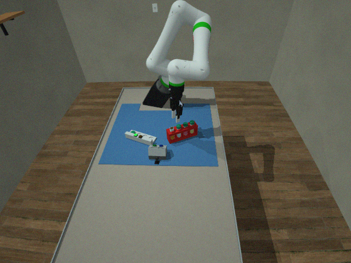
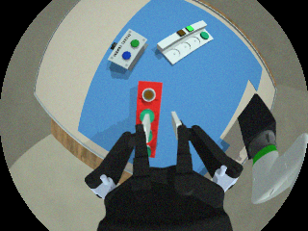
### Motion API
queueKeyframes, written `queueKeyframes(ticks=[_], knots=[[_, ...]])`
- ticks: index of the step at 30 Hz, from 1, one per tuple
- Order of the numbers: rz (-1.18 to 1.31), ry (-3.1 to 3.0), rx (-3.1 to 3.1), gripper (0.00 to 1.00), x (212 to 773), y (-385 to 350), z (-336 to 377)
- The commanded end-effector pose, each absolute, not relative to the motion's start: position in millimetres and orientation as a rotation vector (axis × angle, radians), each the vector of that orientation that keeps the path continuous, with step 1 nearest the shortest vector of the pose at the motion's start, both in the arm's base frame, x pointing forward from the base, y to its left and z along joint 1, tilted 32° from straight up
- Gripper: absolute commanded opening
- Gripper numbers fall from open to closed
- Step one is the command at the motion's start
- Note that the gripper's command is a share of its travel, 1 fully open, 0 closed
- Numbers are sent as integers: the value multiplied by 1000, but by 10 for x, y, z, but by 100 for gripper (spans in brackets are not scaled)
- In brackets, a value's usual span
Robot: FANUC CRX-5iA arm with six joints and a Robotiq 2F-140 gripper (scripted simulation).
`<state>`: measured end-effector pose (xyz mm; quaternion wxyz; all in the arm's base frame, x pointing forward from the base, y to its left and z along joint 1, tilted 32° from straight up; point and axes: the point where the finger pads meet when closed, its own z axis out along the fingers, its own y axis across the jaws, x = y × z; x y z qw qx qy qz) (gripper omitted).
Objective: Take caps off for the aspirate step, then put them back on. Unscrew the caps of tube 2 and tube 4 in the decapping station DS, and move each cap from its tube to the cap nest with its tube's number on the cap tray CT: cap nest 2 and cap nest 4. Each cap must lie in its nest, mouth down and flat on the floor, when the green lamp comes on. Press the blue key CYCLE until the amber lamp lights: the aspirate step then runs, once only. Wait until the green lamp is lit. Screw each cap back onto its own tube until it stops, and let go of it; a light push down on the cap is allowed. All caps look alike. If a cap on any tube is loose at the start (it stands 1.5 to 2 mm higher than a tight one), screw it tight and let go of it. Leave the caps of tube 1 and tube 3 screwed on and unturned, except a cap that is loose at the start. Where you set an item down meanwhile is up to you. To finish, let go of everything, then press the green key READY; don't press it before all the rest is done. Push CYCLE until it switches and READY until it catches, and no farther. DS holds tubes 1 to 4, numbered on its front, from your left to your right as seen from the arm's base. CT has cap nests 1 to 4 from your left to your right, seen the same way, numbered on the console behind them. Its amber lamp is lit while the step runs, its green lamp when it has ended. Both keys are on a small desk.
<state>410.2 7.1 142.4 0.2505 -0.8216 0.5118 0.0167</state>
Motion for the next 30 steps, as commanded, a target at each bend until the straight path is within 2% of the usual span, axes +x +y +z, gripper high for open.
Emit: queueKeyframes(ticks=[1,10,30], knots=[[-17,1048,-2369,29,4076,-145,1294],[-129,674,-2506,29,4022,-500,1082],[-129,674,-2506,29,3892,-1351,573]])
